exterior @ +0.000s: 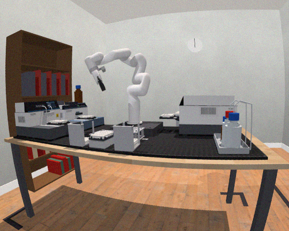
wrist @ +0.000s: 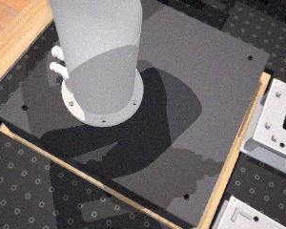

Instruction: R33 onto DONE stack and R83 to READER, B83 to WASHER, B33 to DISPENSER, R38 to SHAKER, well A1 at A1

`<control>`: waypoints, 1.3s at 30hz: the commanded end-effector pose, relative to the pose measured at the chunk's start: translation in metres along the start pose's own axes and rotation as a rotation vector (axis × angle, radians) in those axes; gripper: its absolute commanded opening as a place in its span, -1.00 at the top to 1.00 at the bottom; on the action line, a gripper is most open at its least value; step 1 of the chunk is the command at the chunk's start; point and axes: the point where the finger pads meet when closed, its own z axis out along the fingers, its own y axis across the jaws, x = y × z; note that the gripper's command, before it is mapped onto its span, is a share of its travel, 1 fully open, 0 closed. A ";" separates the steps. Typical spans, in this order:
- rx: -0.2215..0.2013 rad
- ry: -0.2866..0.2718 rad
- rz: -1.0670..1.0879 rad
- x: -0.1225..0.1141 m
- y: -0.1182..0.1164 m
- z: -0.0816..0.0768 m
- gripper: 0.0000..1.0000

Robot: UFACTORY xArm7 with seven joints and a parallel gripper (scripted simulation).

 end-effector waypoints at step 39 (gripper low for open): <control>0.212 -0.408 -0.522 0.018 0.092 0.084 -1.00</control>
